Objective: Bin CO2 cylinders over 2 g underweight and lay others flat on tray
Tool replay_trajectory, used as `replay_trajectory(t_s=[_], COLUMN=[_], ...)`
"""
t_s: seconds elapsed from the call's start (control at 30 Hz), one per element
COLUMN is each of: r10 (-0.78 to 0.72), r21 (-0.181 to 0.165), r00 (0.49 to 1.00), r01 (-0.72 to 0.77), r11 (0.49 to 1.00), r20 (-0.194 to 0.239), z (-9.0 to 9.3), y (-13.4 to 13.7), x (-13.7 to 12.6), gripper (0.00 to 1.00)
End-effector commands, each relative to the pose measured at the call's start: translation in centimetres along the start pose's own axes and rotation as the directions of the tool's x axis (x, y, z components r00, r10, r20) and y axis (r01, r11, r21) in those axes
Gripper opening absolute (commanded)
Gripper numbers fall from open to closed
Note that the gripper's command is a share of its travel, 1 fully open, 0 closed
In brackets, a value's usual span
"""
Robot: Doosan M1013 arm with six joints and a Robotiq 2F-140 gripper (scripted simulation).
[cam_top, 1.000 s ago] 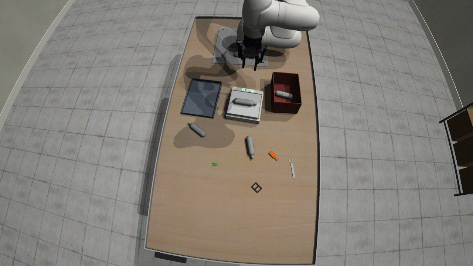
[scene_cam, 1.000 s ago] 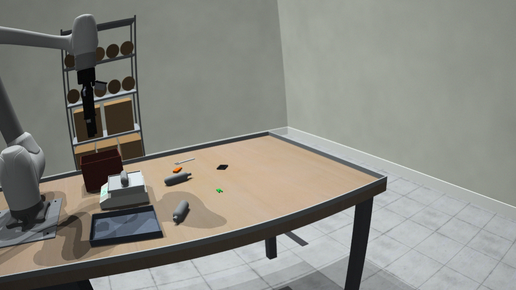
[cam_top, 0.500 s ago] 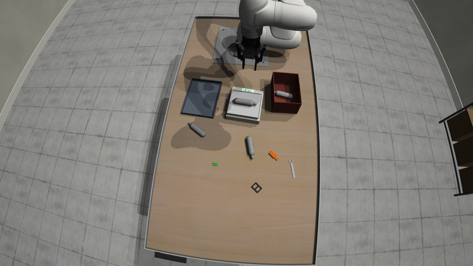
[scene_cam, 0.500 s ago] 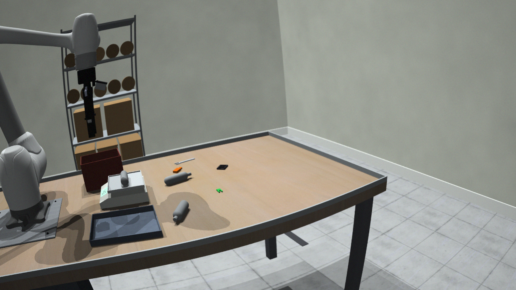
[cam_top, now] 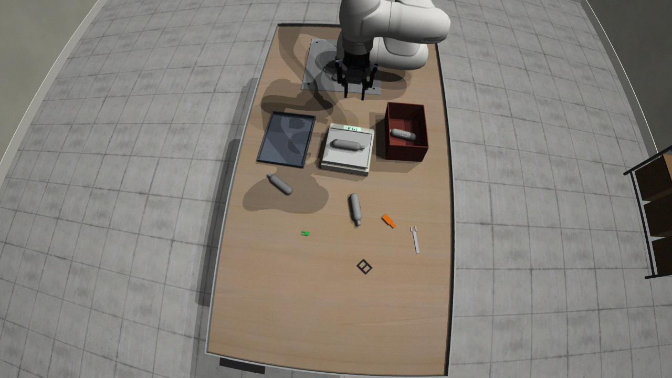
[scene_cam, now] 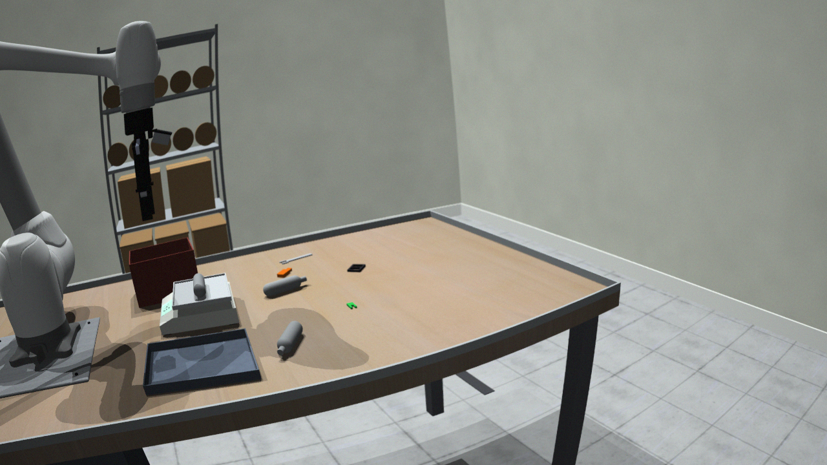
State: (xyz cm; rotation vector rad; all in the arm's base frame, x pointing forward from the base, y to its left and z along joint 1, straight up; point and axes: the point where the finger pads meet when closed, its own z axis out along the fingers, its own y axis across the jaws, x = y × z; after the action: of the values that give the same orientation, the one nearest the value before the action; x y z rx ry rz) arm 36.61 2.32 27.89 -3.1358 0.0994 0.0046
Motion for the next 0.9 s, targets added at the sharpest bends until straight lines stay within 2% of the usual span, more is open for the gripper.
replay_trajectory(t_s=[0.0, 0.63, 0.77, 0.87], r10=[0.000, 0.016, 0.162, 0.377], r21=[0.001, 0.001, 0.001, 0.001], r00=[1.000, 1.000, 0.987, 0.926], r01=[0.000, -0.016, -0.162, -0.377], r11=[1.000, 1.000, 0.987, 0.926], r20=[-0.001, -0.001, -0.001, 0.000], z=[0.0, 0.0, 0.6, 1.7], y=[0.0, 0.0, 0.0, 0.0], x=[0.0, 0.1, 1.1, 2.6], gripper=[0.41, 0.41, 0.41, 0.41])
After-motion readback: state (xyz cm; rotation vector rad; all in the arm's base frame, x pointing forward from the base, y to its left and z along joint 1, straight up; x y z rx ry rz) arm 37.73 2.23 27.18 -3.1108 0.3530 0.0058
